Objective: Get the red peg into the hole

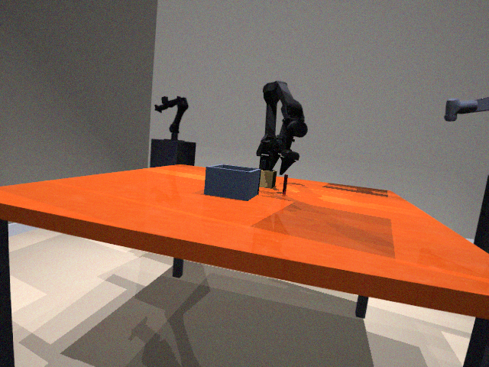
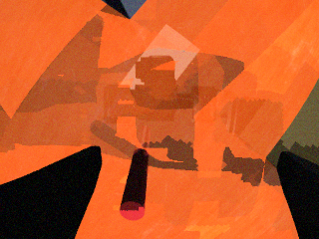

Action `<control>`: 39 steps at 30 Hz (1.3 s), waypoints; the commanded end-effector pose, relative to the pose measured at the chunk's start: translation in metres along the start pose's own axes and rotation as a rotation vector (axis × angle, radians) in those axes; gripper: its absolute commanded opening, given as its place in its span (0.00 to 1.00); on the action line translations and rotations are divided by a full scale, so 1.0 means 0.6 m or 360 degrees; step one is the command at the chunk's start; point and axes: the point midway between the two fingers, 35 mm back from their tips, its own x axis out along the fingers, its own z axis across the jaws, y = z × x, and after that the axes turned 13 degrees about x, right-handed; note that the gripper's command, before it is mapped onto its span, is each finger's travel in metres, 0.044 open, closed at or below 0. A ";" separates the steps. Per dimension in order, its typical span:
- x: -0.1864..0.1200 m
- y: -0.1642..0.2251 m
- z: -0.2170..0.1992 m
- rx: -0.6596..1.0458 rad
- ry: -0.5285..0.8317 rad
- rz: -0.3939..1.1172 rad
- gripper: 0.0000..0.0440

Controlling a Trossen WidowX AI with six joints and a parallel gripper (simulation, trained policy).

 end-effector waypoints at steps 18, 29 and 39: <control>0.104 0.056 0.030 0.0260 -0.0132 0.0205 0.60; 0.096 0.059 0.040 0.0272 -0.0088 0.0331 0.00; 0.051 0.027 0.066 0.0183 -0.0225 0.0198 0.00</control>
